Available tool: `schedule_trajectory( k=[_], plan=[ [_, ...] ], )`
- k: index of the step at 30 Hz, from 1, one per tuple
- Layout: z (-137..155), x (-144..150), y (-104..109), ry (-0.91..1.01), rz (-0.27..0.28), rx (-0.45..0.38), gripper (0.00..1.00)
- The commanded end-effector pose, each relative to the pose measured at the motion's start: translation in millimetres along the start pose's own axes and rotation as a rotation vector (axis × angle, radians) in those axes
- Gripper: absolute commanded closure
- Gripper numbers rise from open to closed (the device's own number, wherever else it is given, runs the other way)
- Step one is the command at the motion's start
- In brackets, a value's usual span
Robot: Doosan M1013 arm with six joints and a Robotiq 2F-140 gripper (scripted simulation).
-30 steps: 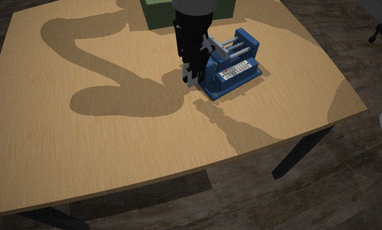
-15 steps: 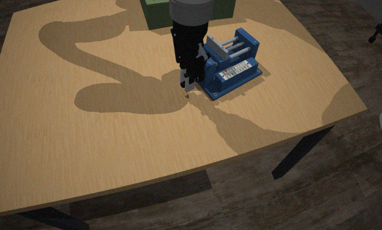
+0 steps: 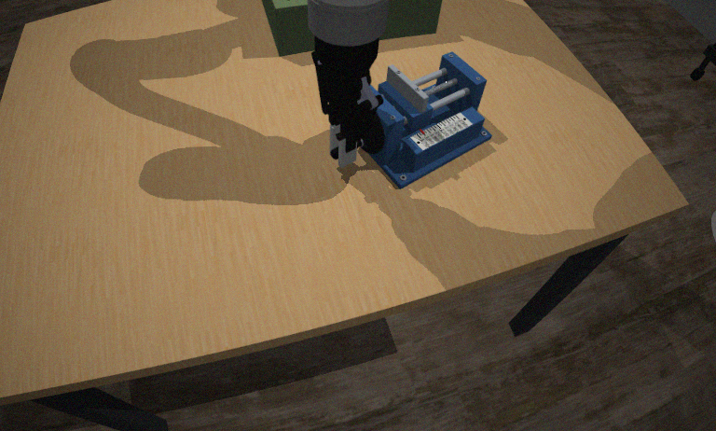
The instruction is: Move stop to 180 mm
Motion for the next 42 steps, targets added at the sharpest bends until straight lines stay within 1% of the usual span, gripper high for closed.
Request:
schedule_trajectory(
  k=[1,27,28,42],
  plan=[
    [-0.7,2.7,-0.1,0.0,0.001,0.0,0.96],
    [-1.3,4.9,-0.2,0.0,0.001,0.0,0.96],
    [-1.3,4.9,-0.2,0.0,0.001,0.0,0.67],
    [-1.3,4.9,-0.2,0.0,0.001,0.0,0.67]
  ],
)
Point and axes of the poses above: the point where the finger pads meet when closed, its own y axis back along the fingers, its own x axis across the jaws, z = x × y, the point moved 3 cm from there along y, back along the fingers, and after that the axes turned 15 degrees about -y, right-handed, at the moved point
